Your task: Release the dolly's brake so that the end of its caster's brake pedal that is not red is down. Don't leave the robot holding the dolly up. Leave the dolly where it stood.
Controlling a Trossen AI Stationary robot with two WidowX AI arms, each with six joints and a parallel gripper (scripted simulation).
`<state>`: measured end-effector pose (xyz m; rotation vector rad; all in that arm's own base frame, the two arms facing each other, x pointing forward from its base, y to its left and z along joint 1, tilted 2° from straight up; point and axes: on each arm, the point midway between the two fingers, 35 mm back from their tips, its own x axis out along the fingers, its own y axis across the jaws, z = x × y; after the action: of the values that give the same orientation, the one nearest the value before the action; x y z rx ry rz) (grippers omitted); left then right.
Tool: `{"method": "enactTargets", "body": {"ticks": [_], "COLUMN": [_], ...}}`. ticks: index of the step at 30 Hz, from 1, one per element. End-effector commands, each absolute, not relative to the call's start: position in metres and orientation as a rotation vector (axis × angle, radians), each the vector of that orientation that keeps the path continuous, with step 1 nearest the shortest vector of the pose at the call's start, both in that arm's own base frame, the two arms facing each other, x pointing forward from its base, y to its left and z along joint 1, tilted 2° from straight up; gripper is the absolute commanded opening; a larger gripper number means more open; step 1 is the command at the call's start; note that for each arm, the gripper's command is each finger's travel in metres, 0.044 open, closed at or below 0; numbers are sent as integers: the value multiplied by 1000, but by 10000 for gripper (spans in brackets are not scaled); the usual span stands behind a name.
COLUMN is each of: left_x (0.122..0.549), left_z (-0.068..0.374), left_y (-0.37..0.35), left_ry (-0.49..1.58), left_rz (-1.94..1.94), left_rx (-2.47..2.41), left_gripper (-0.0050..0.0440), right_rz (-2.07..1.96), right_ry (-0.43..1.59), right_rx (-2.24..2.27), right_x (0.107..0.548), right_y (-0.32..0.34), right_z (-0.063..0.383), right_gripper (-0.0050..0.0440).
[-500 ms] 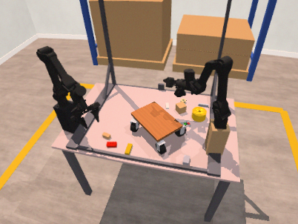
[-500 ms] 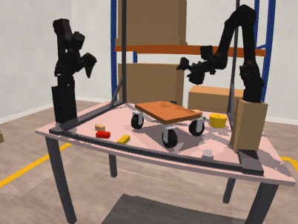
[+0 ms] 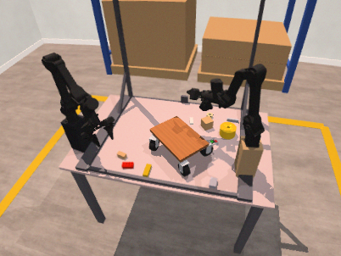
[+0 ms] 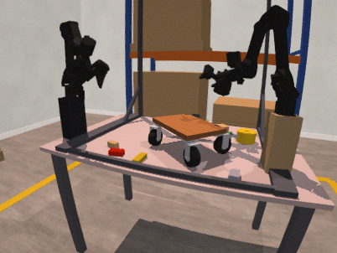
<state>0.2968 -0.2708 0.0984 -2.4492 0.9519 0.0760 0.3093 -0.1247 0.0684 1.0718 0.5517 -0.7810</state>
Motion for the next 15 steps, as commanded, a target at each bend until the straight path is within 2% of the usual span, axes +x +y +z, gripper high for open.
{"method": "enactTargets", "body": {"ticks": [1,2,8,15], "left_x": [298,298,306,300], "left_z": [107,107,76,38], "left_y": [-272,-272,-256,-233], "left_ry": [949,949,916,958], "left_rz": [47,47,132,251], "left_rx": [-2461,-2461,-2095,-1752], "left_gripper": [440,440,296,128], "right_rz": [-772,-772,-618,-487], "right_ry": [534,534,643,703], "right_rx": [1072,1072,867,692], "right_x": [312,312,322,323], "right_y": [-126,-126,-95,-69], "right_z": [75,75,32,3], "right_gripper": [440,440,440,440]}}
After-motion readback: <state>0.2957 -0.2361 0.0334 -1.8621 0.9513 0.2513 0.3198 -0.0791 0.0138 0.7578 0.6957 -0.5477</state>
